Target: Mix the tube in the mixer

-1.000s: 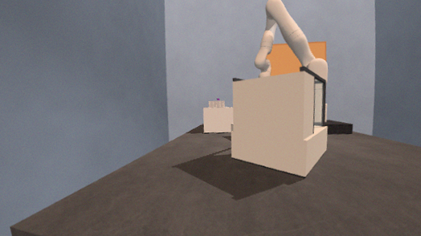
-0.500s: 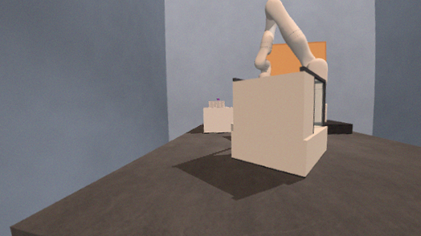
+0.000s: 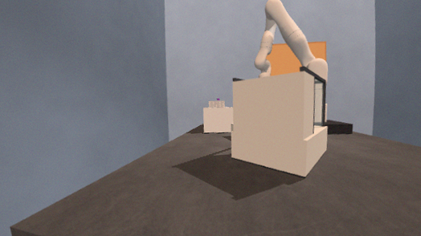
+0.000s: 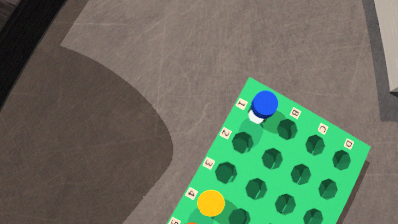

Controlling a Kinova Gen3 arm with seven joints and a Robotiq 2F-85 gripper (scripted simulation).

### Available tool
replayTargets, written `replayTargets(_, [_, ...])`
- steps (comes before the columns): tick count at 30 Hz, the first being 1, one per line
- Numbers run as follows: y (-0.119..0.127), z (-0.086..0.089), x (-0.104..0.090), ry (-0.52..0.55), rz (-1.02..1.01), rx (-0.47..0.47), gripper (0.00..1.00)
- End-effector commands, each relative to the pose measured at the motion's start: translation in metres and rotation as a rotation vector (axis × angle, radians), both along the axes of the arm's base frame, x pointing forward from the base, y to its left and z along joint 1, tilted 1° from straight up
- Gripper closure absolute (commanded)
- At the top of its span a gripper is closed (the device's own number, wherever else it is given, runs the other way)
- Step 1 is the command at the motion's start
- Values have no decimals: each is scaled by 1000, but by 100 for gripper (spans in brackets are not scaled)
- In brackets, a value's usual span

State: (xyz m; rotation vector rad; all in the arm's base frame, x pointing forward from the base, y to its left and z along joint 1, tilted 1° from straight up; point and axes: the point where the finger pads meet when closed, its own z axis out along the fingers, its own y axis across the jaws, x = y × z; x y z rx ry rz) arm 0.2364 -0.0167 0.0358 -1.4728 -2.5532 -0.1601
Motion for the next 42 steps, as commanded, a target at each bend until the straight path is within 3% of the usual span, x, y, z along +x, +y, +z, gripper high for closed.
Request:
replayTargets(1, [0, 0, 0, -1, 0, 0, 58])
replayTargets(42, [0, -6, 0, -1, 0, 0, 58])
